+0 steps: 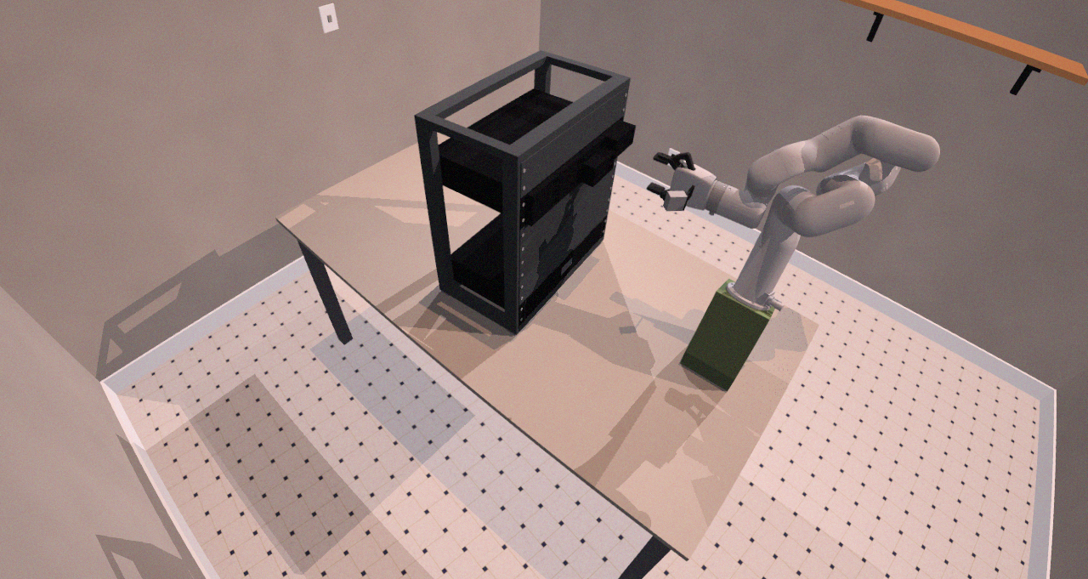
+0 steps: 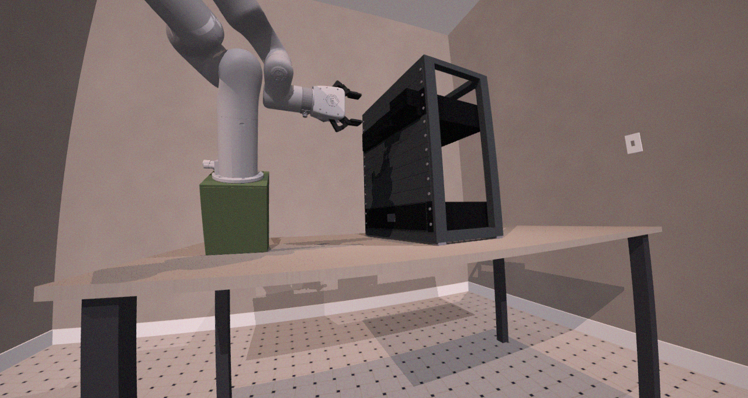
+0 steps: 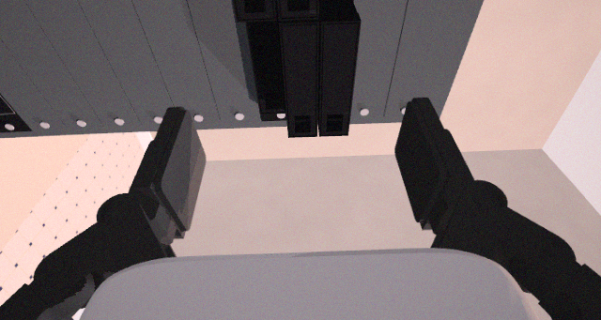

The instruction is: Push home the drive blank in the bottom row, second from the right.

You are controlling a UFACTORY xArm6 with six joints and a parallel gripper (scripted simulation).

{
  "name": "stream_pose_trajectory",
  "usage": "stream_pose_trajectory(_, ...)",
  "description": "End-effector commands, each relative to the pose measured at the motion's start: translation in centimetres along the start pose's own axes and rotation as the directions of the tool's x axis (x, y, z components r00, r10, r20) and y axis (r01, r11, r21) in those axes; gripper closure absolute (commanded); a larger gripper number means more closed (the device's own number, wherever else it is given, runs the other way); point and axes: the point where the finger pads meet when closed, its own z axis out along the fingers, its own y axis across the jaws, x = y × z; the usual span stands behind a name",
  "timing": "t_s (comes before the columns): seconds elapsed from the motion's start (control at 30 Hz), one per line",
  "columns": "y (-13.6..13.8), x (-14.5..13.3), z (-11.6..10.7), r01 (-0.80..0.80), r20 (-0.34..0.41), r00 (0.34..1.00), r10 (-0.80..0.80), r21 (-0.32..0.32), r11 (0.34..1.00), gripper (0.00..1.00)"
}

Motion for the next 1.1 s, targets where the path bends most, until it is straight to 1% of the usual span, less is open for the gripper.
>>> stream_pose_trajectory(0.0, 0.1, 0.4, 0.4, -0.001, 0.001, 1.0, 0.001, -0.002, 1.0, 0.0)
stream_pose_trajectory(0.27, -0.3, 2.4, 2.4, -0.001, 0.001, 1.0, 0.001, -0.002, 1.0, 0.0)
stream_pose_trajectory(0.33, -0.3, 2.4, 2.4, -0.001, 0.001, 1.0, 0.001, -0.002, 1.0, 0.0)
stream_pose_trajectory(0.7, -1.1, 6.3, 6.0, -0.001, 0.001, 1.0, 0.001, -0.002, 1.0, 0.0)
stream_pose_trajectory(0.83, -1.2, 6.9, 6.5, -0.001, 0.001, 1.0, 0.001, -0.002, 1.0, 0.0)
stream_pose_trajectory(1.07, -1.2, 6.9, 6.6, -0.001, 0.001, 1.0, 0.001, -0.002, 1.0, 0.0)
